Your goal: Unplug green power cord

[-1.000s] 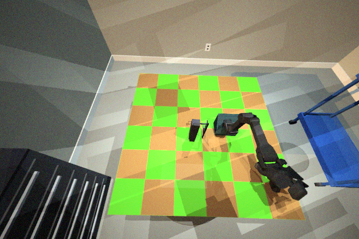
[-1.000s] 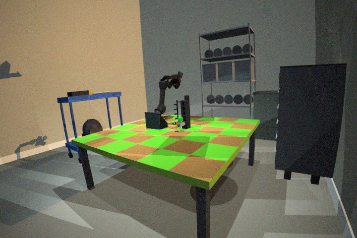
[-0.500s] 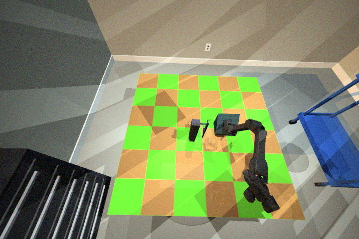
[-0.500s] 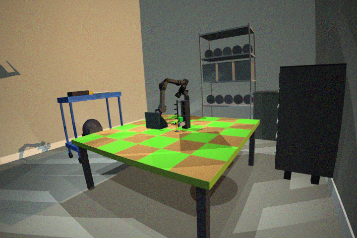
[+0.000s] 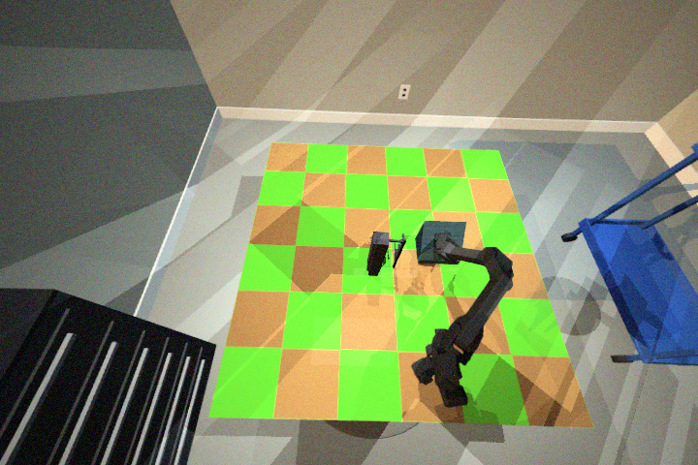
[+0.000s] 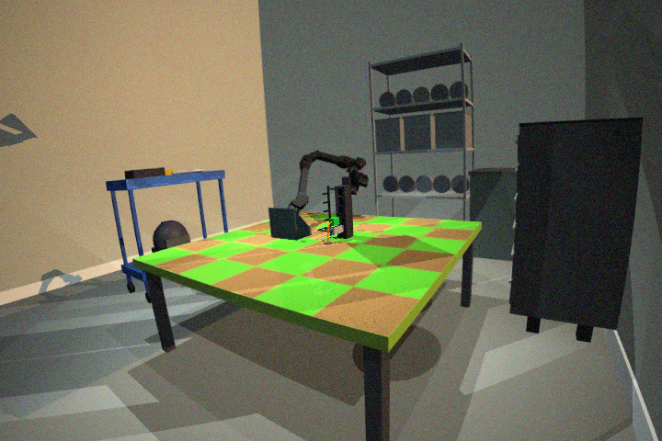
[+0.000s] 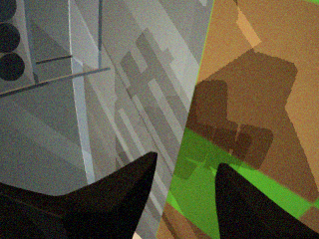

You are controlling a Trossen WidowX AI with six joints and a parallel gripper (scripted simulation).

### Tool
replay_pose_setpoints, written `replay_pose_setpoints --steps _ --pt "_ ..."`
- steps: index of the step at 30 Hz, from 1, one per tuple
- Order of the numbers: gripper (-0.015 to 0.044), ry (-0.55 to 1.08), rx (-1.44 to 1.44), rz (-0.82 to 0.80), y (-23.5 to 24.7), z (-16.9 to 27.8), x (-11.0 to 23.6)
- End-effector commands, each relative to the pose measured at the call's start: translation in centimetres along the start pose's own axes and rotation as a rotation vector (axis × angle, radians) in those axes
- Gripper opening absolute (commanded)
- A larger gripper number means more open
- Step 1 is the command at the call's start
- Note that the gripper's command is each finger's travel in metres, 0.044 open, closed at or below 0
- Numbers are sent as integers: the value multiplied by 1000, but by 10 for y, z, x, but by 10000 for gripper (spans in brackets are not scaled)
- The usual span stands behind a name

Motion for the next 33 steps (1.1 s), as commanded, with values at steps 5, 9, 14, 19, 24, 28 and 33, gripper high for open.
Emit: replay_pose_setpoints --steps 5,9,14,19,24,28,33 --pt "160 -262 23 123 -46 -81 18" --pt "160 -384 29 196 -72 -118 38" --pt "160 -525 26 300 -108 -158 72" --pt "160 -653 10 418 -149 -189 115" --pt "160 -756 -22 540 -191 -209 164" --pt "160 -820 -56 635 -224 -216 204" --pt "160 -871 -107 746 -268 -216 252"
Point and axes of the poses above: the point midway between the two fingers, 35 mm back from their tips, its own x axis back along the fingers, its own y axis across the jaws, z = x × y, the point moved 7 cm from there along x, back along the fingers, and after that the axes turned 3 degrees about -x, right-handed, at the moved point
